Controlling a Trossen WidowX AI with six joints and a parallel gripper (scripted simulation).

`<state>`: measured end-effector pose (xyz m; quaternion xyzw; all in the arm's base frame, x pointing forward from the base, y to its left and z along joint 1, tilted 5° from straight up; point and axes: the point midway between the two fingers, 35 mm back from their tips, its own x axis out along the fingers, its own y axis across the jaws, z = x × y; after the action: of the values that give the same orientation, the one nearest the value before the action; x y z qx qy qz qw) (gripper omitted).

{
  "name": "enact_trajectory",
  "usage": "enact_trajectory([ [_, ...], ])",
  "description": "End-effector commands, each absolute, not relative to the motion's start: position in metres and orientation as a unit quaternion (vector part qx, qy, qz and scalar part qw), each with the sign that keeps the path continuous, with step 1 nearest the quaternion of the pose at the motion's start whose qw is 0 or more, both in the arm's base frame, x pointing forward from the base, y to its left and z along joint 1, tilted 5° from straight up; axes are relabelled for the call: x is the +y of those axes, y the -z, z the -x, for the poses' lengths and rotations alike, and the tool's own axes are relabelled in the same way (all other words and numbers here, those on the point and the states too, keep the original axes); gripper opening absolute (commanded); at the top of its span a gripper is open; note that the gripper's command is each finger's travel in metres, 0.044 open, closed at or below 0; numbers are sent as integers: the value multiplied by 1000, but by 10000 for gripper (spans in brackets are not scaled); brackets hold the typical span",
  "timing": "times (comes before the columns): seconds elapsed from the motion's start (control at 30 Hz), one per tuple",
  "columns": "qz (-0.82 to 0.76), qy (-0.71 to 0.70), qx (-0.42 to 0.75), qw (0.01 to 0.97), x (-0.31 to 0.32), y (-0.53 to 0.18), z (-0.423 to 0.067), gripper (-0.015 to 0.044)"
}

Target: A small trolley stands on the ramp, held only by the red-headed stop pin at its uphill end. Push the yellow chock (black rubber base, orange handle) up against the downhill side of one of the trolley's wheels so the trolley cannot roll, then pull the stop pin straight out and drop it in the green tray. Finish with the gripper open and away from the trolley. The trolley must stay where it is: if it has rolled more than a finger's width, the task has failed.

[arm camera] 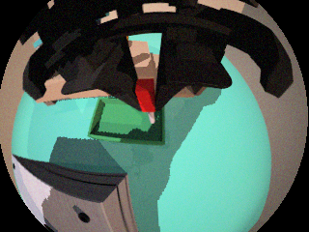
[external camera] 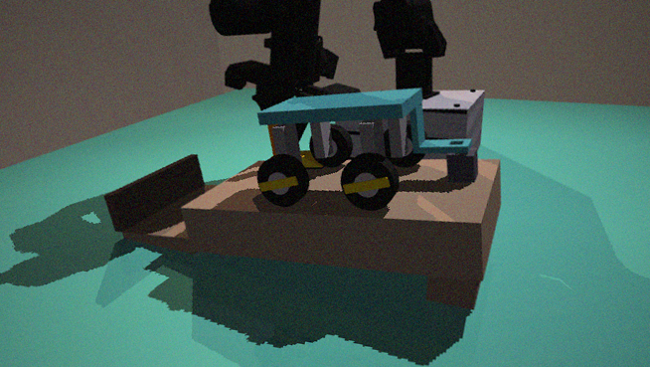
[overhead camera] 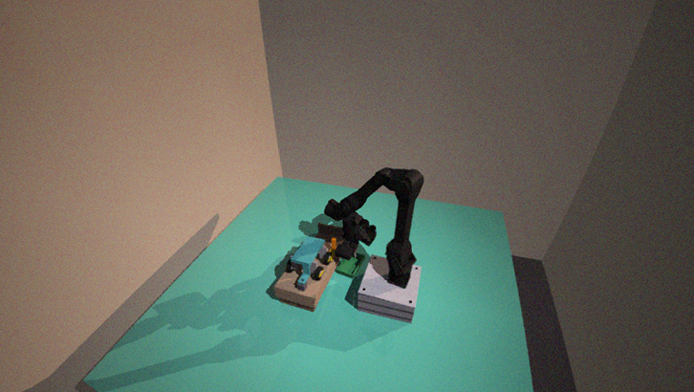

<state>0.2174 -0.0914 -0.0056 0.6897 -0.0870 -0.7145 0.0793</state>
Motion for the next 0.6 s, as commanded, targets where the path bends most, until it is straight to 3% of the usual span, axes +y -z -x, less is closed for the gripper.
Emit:
enact_trajectory([
  [0.0, -688, 715, -86, 83, -93, 9, -216, 26],
  [0.2, -688, 715, -85, 83, -90, 9, -217, 184],
  [0.57, -688, 715, -85, 82, -82, 12, -217, 190],
])
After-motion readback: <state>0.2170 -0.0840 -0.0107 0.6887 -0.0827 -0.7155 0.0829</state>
